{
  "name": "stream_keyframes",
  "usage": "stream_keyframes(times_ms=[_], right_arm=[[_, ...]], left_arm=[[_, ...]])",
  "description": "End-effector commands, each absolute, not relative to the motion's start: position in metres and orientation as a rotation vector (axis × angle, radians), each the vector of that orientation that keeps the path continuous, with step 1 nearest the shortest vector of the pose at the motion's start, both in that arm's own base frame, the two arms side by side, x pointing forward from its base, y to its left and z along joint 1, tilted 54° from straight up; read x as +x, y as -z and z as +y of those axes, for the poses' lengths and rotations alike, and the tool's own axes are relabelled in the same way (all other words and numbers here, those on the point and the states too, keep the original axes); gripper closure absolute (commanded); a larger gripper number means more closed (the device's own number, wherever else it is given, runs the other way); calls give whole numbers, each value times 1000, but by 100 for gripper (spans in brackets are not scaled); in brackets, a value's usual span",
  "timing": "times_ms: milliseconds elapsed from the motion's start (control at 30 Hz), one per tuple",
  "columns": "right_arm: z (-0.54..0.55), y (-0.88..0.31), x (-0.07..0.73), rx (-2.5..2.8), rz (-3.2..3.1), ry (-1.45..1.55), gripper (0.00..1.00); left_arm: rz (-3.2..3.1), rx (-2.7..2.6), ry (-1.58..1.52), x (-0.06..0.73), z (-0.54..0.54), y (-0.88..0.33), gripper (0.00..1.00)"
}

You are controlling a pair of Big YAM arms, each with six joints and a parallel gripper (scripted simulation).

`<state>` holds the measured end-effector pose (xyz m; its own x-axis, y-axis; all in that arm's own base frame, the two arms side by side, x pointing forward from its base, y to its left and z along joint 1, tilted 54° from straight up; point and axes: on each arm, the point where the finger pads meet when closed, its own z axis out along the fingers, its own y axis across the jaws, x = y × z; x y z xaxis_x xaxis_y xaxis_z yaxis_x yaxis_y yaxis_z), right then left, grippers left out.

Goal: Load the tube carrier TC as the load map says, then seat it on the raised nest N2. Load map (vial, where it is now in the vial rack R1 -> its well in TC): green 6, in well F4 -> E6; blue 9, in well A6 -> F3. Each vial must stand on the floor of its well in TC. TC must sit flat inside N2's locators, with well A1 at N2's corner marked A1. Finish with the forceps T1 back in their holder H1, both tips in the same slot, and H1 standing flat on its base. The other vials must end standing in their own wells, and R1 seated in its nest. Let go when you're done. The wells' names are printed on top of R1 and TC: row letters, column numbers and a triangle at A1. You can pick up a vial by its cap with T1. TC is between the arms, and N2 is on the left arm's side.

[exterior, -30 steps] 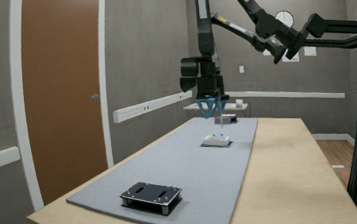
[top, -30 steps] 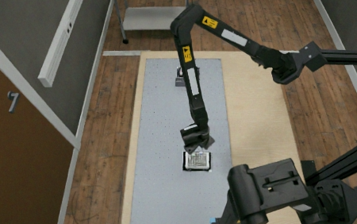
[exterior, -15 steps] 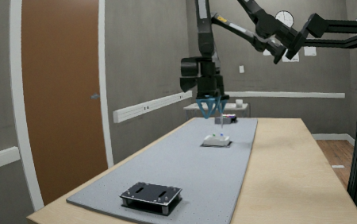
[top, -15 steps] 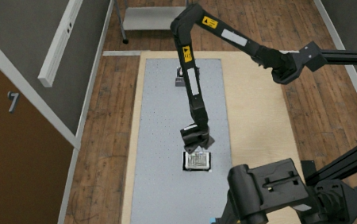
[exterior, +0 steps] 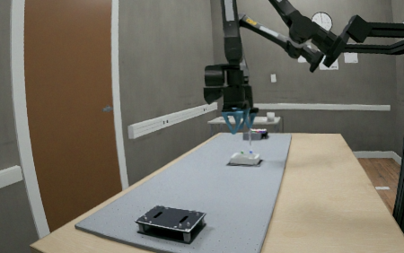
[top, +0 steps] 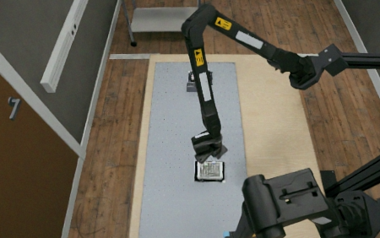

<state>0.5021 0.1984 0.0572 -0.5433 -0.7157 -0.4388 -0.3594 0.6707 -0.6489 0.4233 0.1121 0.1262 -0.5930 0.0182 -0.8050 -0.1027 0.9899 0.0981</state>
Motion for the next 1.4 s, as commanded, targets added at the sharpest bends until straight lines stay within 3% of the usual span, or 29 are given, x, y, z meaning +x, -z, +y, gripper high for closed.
stream_keyframes(times_ms=[0, 1367], right_arm=[[189, -47, 505, -833, 2193, 664, 93], [186, -36, 506, -831, 2190, 663, 93]], left_arm=[[2198, -53, -167, 423, 112, -127, 0], [2198, -53, -167, 423, 112, -127, 0]])
